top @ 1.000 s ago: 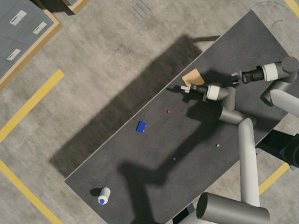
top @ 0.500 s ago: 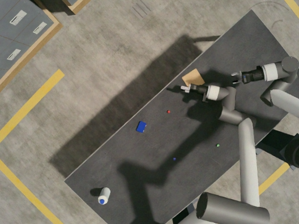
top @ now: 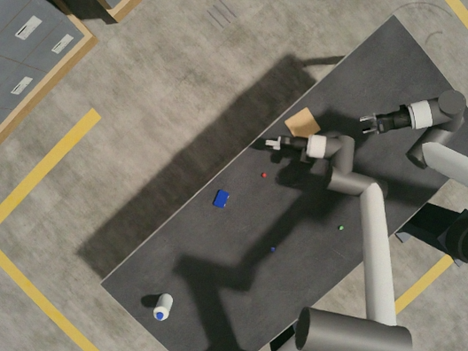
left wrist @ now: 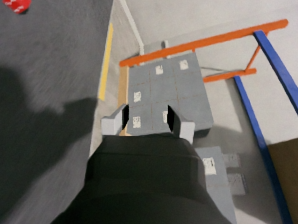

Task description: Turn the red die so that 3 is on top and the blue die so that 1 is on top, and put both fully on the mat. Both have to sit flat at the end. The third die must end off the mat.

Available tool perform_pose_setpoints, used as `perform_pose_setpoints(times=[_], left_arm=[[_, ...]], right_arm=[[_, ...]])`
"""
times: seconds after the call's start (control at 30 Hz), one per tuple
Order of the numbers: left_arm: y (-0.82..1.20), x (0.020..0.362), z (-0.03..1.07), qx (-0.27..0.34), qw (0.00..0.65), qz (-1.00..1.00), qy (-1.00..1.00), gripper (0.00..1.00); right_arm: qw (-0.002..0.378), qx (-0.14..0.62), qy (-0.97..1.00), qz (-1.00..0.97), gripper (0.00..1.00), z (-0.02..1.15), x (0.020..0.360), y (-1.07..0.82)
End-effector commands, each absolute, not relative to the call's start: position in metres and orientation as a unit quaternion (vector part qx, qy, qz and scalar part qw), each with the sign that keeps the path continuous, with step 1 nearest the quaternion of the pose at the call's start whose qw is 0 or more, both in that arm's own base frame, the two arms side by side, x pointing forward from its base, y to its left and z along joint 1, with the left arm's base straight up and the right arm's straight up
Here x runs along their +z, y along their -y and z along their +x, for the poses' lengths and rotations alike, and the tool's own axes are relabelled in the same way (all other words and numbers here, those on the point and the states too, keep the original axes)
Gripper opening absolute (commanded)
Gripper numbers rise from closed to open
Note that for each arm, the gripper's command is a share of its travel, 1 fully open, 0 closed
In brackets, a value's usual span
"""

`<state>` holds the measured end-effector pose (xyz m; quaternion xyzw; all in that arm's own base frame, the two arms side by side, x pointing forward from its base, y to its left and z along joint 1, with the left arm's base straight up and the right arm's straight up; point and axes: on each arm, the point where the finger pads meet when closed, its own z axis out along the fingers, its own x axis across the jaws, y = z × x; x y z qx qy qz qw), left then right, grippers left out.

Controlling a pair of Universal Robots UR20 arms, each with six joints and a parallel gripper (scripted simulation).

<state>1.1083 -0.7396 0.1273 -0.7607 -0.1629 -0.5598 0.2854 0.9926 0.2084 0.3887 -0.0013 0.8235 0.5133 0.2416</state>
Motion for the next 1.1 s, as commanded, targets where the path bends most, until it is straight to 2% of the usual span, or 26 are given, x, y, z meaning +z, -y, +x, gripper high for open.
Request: perform_pose_setpoints(times=[0.0,0.37,0.6,0.73,1.07], left_arm=[[0.651,0.129,1.146,-0.537,0.299,-0.763,0.202,1.0],[0.48,0.129,1.188,-0.463,0.331,-0.758,0.319,1.0],[0.381,0.128,1.213,-0.463,0.331,-0.758,0.319,1.0],[0.313,0.128,1.212,-0.418,0.343,-0.746,0.389,1.0],[0.154,0.127,1.217,-0.389,0.348,-0.736,0.432,1.0]], right_arm=[[0.237,0.508,-0.828,-0.003,1.0,0.991,0.385,-0.22],[0.212,0.479,-0.852,-0.015,1.0,0.976,0.361,-0.277],[0.195,0.458,-0.867,-0.026,1.0,0.962,0.344,-0.313],[0.195,0.458,-0.867,-0.026,1.0,0.962,0.344,-0.313],[0.195,0.458,-0.867,-0.026,1.0,0.962,0.344,-0.313]])
